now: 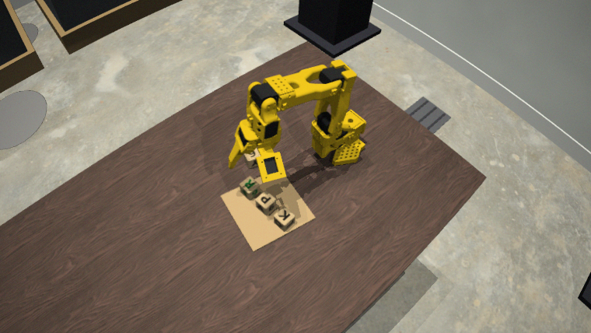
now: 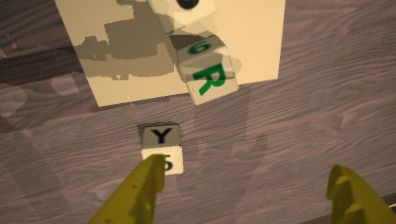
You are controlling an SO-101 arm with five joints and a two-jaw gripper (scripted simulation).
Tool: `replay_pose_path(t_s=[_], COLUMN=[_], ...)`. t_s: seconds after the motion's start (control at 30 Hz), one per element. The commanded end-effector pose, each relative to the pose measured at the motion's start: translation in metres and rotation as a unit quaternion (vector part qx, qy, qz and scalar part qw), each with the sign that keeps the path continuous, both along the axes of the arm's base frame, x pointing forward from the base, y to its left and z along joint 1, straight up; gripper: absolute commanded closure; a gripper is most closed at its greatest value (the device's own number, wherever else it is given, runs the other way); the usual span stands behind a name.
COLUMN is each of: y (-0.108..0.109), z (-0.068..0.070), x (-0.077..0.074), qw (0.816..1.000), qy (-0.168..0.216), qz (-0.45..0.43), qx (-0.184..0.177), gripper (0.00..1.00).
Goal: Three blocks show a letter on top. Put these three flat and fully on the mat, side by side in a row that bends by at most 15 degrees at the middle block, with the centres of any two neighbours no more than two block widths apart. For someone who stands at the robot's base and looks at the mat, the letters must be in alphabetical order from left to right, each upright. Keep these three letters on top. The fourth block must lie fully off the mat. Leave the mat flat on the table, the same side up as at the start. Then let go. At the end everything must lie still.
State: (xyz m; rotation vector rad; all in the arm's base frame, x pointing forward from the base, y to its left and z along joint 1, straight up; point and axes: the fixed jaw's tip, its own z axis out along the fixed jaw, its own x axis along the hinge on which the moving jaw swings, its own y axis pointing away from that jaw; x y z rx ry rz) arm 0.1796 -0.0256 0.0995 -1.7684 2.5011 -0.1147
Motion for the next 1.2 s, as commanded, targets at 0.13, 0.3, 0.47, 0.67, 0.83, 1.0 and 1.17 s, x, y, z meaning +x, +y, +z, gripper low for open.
replay_pose_path(t_s=[0.13, 0.3, 0.47, 0.67, 0.83, 1.0, 1.17], y=[0.005, 0.010, 0.014, 0.017, 0.020, 0.022, 0.023], z=[0.023, 0.028, 0.032, 0.035, 0.036, 0.037, 0.038], x=[-0.005, -0.012, -0.020, -0.025, -0.030, -0.035, -0.036], qw=[0.991, 0.973, 0.944, 0.916, 0.880, 0.846, 0.830], qy=[-0.077, -0.101, -0.122, -0.136, -0.150, -0.158, -0.161], qz=[-0.106, -0.205, -0.299, -0.367, -0.438, -0.491, -0.514], qx=[0.011, 0.033, 0.060, 0.082, 0.109, 0.132, 0.143], gripper=[0.64, 0.64, 0.64, 0.64, 0.64, 0.64, 0.64])
